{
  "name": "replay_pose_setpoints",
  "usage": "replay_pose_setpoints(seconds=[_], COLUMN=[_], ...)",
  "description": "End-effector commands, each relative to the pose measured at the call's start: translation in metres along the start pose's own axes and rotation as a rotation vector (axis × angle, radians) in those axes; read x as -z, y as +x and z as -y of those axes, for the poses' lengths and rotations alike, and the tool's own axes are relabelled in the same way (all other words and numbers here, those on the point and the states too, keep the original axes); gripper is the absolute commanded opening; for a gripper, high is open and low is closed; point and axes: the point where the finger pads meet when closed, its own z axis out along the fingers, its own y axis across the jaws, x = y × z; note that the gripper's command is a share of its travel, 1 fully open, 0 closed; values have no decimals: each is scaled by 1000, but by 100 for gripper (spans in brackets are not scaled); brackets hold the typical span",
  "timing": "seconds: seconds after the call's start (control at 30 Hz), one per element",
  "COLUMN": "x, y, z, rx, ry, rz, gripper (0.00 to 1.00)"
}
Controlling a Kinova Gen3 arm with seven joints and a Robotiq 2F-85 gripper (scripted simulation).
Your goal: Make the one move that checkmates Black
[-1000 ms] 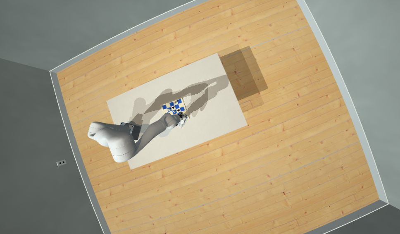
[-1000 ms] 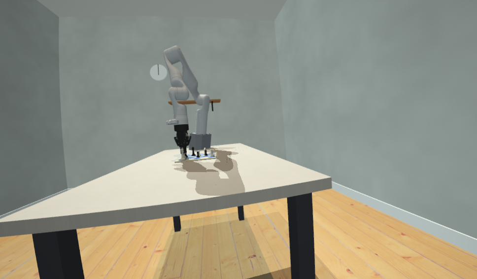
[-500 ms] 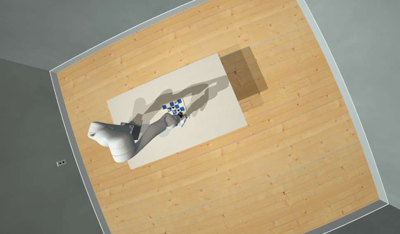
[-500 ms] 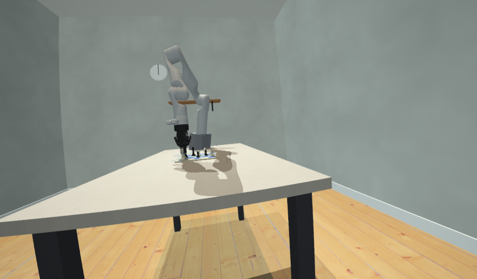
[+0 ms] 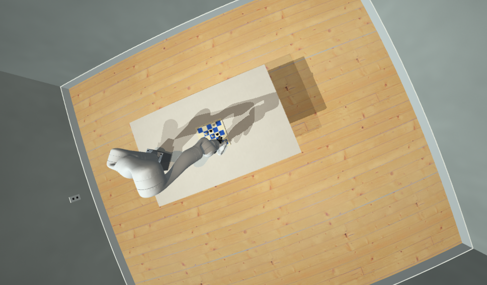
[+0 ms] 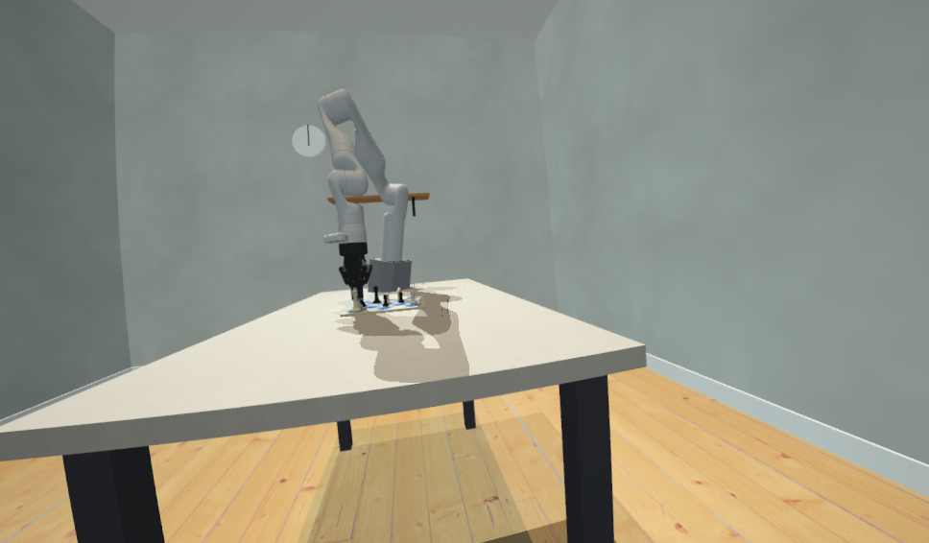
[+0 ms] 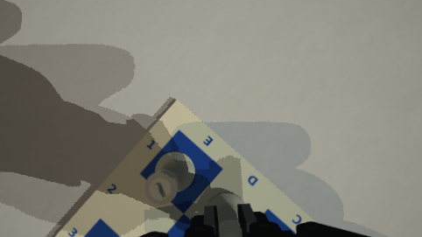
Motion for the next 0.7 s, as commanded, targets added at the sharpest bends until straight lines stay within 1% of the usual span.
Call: replay_pose_setpoints(seconds=[0.0, 0.67], x=[0, -2], y=[0, 0], z=[0, 0], rx=[0, 0], ry=[1, 1], rz=[-1, -1], gripper=[0, 0])
